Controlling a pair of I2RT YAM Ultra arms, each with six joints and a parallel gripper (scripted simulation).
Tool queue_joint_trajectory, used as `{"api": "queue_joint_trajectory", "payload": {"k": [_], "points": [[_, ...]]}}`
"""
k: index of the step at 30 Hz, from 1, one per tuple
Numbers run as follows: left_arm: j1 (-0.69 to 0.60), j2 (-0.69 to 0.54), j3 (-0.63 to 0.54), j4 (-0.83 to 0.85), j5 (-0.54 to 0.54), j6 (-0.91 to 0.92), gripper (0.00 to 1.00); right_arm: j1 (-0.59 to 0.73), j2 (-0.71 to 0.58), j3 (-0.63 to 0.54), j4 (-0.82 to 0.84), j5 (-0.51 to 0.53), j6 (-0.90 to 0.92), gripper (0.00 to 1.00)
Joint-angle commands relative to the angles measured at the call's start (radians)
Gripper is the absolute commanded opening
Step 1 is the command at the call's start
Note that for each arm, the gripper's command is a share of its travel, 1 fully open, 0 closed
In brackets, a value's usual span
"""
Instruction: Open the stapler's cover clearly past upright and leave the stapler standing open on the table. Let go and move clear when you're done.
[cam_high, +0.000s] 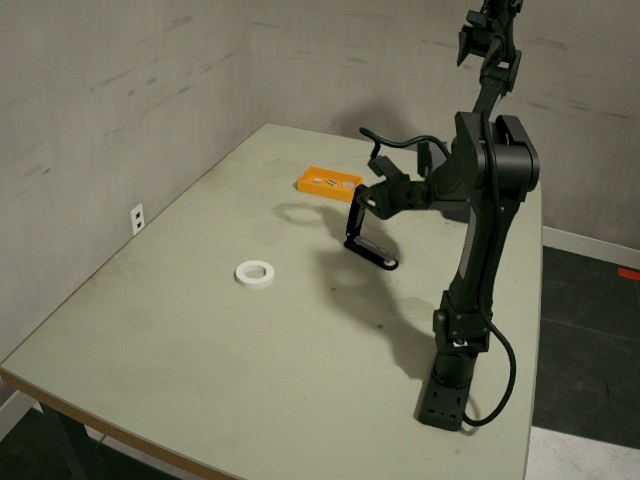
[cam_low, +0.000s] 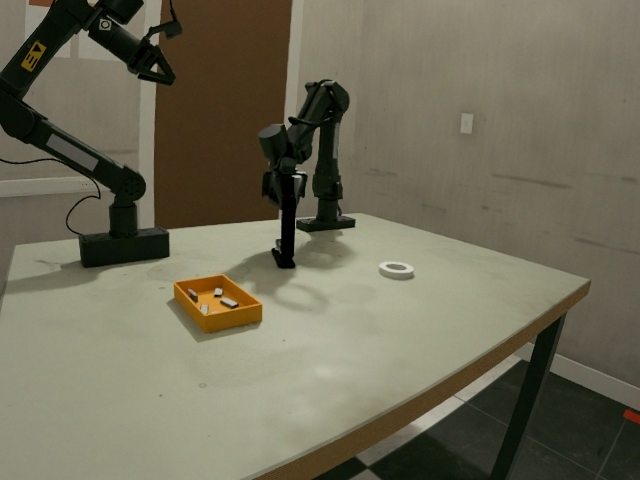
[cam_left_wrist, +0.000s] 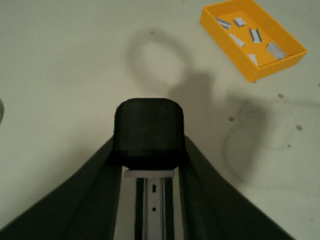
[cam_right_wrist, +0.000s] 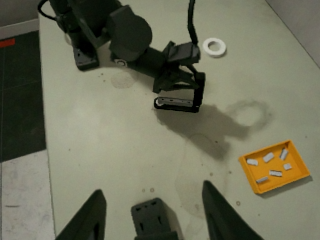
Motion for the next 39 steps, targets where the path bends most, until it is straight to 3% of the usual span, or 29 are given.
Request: {"api": "queue_joint_trajectory", "payload": {"k": [1, 23, 39], "points": [[0.024, -0.020, 0.069, -0.134, 0.049, -0.036, 0.21, 0.005, 0.005, 0.016, -0.001, 0.002, 0.003, 0.57], [0.122, 0.078, 0.366, -0.552, 0.224, -0.083, 0.21, 0.005, 0.005, 0.016, -0.001, 0.002, 0.003, 0.57], [0.196, 0.223, 0.651, -0.862, 0.359, -0.081, 0.21, 0.005, 0.005, 0.016, -0.001, 0.002, 0.003, 0.57]]}}
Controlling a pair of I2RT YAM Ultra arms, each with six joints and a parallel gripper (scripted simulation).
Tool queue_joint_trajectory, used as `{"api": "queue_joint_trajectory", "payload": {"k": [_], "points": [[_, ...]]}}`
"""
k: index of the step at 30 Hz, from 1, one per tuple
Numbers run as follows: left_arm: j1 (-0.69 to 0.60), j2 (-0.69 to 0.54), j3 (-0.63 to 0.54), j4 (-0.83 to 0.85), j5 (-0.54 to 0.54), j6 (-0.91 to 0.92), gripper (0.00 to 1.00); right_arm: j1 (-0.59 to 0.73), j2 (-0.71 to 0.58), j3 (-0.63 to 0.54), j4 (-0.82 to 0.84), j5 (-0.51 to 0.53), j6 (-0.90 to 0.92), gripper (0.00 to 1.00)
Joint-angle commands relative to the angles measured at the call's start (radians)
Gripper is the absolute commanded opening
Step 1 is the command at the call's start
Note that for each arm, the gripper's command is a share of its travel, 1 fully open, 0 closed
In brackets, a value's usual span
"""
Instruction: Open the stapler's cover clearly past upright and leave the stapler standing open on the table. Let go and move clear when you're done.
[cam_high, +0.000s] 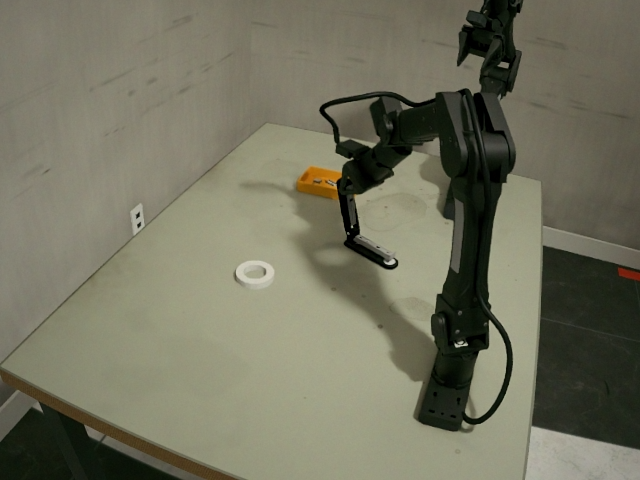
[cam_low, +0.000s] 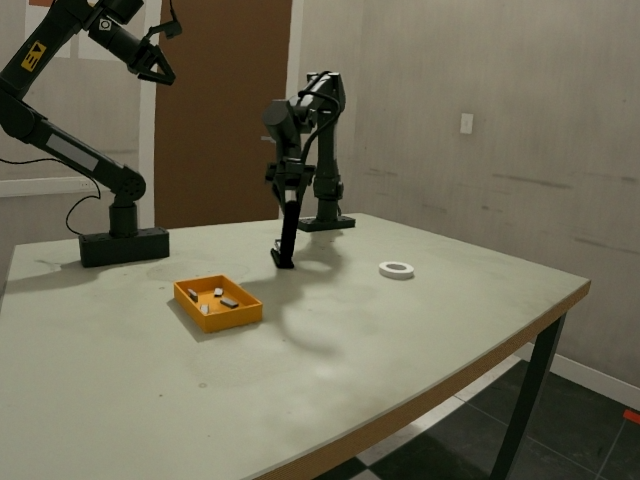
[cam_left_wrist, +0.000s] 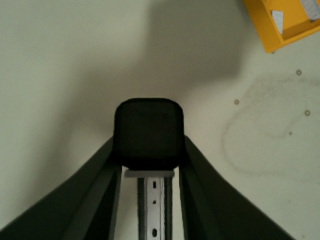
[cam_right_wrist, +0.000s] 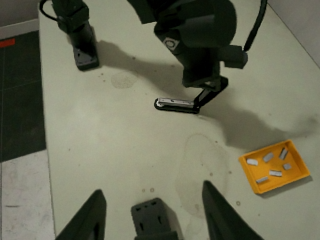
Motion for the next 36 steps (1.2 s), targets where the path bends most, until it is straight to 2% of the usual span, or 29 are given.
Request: {"api": "queue_joint_trajectory", "payload": {"k": [1, 13, 15, 16, 36], "points": [[0.014, 0.015, 0.049, -0.067, 0.032, -0.001, 0.21, 0.005, 0.005, 0.016, -0.001, 0.002, 0.003, 0.57], [0.016, 0.029, 0.073, -0.092, 0.037, -0.001, 0.21, 0.005, 0.005, 0.016, -0.001, 0.002, 0.003, 0.57], [0.016, 0.029, 0.073, -0.092, 0.038, -0.001, 0.44, 0.005, 0.005, 0.016, -0.001, 0.002, 0.003, 0.57], [0.011, 0.020, 0.063, -0.080, 0.029, -0.001, 0.48, 0.005, 0.005, 0.016, -0.001, 0.002, 0.003, 0.57], [-0.001, -0.059, 0.085, -0.127, 0.017, -0.010, 0.48, 0.005, 0.005, 0.016, -0.001, 0.002, 0.003, 0.57]]}}
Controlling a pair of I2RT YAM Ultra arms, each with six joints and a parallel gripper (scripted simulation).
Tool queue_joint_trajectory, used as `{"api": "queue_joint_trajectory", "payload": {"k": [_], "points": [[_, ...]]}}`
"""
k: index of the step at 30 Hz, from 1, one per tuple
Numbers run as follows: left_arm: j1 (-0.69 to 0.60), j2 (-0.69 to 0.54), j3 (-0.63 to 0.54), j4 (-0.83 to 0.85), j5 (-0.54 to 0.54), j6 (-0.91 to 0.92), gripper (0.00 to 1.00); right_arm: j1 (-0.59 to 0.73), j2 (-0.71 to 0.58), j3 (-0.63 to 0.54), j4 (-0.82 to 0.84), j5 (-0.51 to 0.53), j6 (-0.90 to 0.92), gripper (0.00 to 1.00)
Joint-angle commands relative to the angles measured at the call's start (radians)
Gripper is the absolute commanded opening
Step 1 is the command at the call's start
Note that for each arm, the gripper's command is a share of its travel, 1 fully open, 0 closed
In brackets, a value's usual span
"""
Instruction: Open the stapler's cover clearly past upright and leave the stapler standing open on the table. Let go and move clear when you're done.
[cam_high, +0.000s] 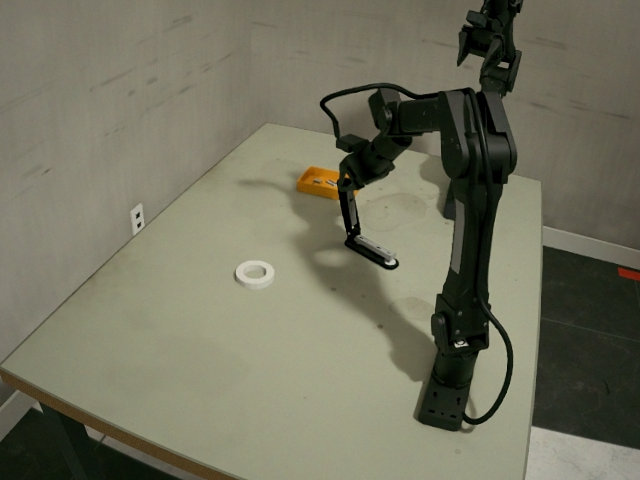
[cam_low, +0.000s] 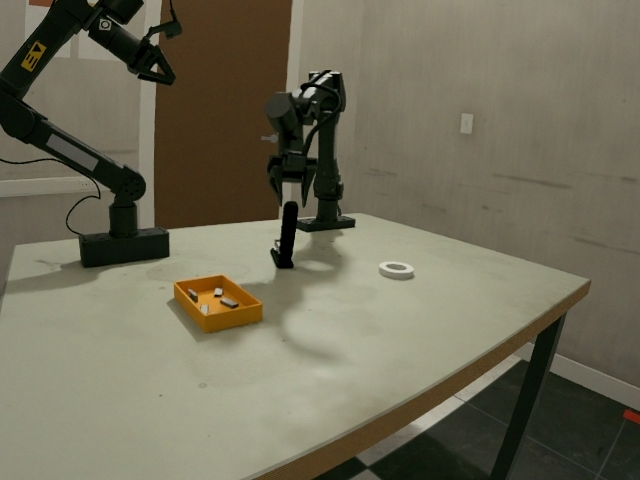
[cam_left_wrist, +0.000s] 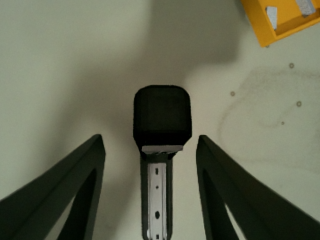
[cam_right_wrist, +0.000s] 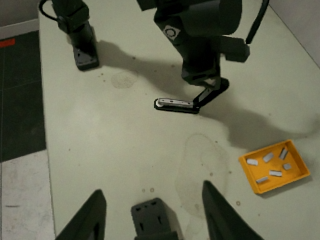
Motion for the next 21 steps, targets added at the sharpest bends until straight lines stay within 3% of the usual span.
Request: {"api": "queue_joint_trajectory", "payload": {"k": [1, 12, 21], "points": [[-0.012, -0.041, 0.033, -0.032, -0.012, -0.012, 0.48, 0.005, 0.005, 0.016, -0.001, 0.002, 0.003, 0.57], [-0.071, -0.143, 0.082, -0.194, -0.042, -0.062, 0.48, 0.005, 0.005, 0.016, -0.001, 0.002, 0.003, 0.57], [-0.054, -0.107, 0.060, -0.200, -0.031, -0.057, 0.48, 0.005, 0.005, 0.016, -0.001, 0.002, 0.003, 0.57]]}}
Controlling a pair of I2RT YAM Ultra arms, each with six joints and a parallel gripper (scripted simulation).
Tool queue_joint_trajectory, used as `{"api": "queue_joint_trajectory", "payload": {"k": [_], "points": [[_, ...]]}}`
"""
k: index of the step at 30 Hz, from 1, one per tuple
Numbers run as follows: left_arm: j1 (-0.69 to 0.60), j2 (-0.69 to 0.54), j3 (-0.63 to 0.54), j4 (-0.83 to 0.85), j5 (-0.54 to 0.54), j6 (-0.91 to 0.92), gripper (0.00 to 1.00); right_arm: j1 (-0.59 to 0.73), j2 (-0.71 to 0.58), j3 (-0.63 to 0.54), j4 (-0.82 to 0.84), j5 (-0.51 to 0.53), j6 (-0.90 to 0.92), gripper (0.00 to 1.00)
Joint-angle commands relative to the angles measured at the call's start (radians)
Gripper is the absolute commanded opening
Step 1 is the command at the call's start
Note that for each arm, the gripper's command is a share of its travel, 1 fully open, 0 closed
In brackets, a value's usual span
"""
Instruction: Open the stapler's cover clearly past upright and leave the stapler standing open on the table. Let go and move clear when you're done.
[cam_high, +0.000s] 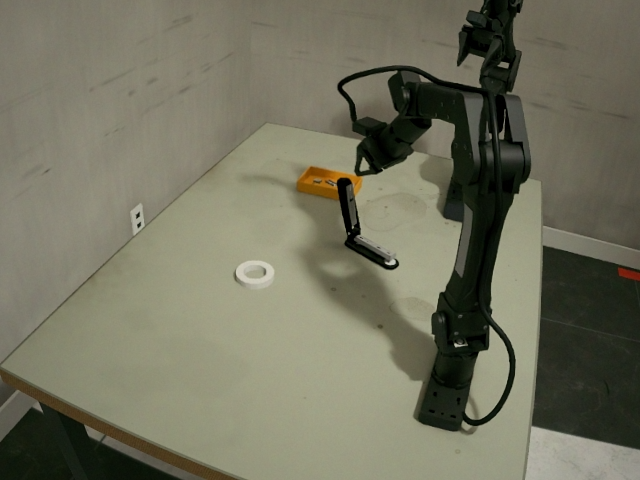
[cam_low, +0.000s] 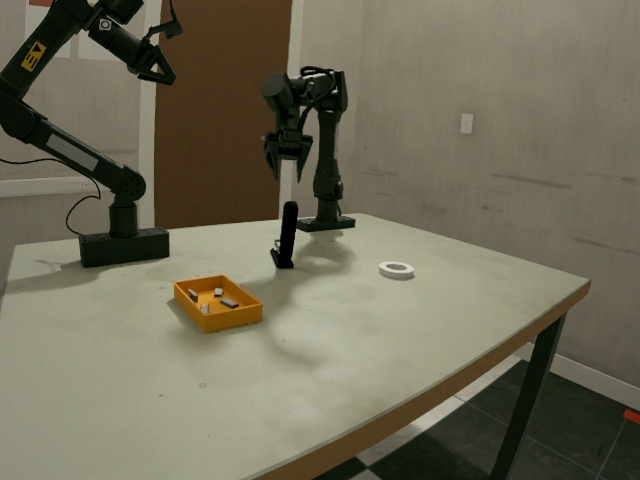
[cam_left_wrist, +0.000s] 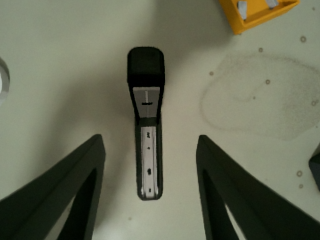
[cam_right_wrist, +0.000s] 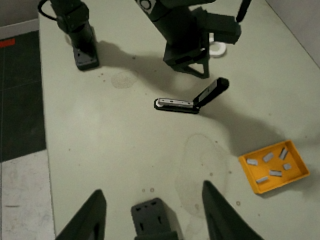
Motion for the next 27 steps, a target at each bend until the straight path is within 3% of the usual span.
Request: {"api": "queue_joint_trajectory", "payload": {"k": [1, 5, 6, 21, 27], "points": [[0.011, 0.011, 0.004, -0.022, -0.012, -0.006, 0.48, 0.005, 0.005, 0.016, -0.001, 0.002, 0.003, 0.57], [0.011, -0.019, -0.026, 0.049, 0.028, 0.076, 0.94, 0.005, 0.005, 0.016, -0.001, 0.002, 0.003, 0.57], [0.011, -0.029, -0.042, 0.072, 0.042, 0.108, 1.00, 0.005, 0.005, 0.016, -0.001, 0.002, 0.003, 0.57], [0.064, -0.246, -0.402, 0.283, 0.259, 0.487, 1.00, 0.005, 0.005, 0.016, -0.001, 0.002, 0.003, 0.57], [0.088, -0.279, -0.461, 0.291, 0.287, 0.520, 1.00, 0.005, 0.005, 0.016, -0.001, 0.002, 0.003, 0.57]]}}
